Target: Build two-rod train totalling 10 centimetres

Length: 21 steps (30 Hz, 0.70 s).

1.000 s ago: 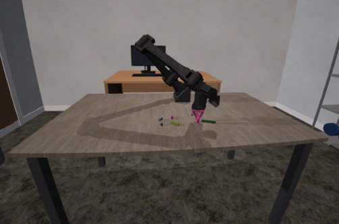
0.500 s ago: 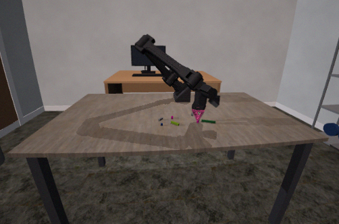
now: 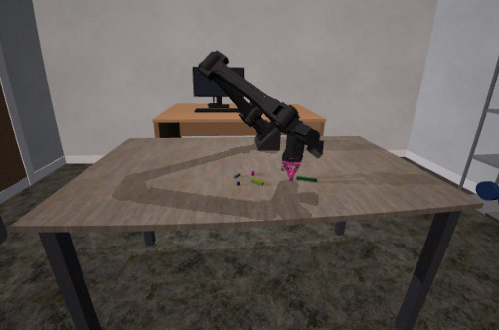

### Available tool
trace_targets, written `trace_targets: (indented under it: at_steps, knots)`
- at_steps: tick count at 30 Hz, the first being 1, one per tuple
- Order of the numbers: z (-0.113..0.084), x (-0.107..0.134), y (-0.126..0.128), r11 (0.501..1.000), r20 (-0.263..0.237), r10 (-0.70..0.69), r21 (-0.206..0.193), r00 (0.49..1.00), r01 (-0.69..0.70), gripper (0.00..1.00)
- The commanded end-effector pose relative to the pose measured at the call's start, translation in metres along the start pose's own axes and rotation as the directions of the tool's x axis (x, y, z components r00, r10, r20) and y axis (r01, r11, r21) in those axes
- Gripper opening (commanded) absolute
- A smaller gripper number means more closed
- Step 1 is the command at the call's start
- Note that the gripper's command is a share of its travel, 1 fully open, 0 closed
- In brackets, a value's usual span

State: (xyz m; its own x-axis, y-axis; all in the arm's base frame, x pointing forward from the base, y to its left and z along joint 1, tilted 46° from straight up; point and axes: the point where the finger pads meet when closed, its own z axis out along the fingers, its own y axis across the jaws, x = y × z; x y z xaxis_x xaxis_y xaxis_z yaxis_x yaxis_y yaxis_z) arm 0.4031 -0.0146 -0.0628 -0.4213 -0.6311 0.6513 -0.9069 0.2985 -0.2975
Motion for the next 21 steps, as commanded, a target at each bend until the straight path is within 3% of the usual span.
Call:
trace_targets:
  at_steps: [1,21]
  knots:
    - [0.0045,-0.0030,0.0035,1.000,-0.002,-0.012,0.002,1.000,0.012,0.34]
    - [-0.0036,0.0066,-0.0021,1.000,0.013,0.013,0.015,1.000,-0.013,0.34]
